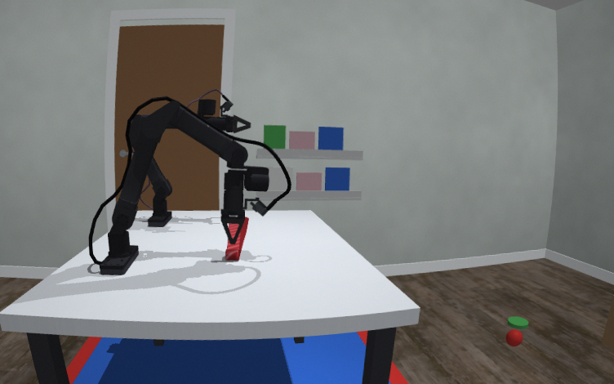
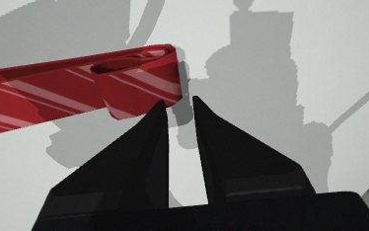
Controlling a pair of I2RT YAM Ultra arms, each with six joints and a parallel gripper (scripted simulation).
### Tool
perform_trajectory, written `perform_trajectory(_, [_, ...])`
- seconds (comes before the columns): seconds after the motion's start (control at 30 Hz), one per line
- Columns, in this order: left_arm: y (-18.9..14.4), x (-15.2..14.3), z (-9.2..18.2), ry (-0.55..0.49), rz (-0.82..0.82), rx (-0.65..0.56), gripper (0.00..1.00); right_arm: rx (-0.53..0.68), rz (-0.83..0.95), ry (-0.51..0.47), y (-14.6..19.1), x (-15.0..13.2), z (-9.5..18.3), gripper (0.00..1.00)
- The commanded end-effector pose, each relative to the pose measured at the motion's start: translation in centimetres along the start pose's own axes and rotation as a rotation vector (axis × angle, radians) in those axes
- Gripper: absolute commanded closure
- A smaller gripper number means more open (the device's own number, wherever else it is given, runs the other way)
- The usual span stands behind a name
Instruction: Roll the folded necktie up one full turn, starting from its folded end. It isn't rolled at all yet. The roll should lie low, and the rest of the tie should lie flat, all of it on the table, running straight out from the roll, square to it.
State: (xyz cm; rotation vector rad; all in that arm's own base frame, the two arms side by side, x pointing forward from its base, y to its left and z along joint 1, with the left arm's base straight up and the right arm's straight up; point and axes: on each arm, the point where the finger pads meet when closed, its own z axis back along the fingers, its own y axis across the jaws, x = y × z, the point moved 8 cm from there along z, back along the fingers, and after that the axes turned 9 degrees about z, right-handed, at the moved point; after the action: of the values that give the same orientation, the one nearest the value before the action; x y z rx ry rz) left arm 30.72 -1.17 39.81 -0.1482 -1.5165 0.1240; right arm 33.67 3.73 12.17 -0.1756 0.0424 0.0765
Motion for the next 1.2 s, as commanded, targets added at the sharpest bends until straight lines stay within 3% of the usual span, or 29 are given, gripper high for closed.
perform_trajectory(0.0, [0.0, 1.7, 0.5, -0.045, 0.013, -0.007, 0.0, 0.002, -0.002, -0.059, -0.1, 0.2, 1.1, 0.84])
perform_trajectory(0.37, [0.0, 1.7, 0.5, -0.045, 0.013, -0.007, 0.0, 0.002, -0.002, -0.059, 0.5, 0.3, 1.1, 0.96])
perform_trajectory(1.17, [0.0, 1.7, 0.5, -0.045, 0.013, -0.007, 0.0, 0.002, -0.002, -0.059, 3.9, 0.8, -1.1, 0.96])
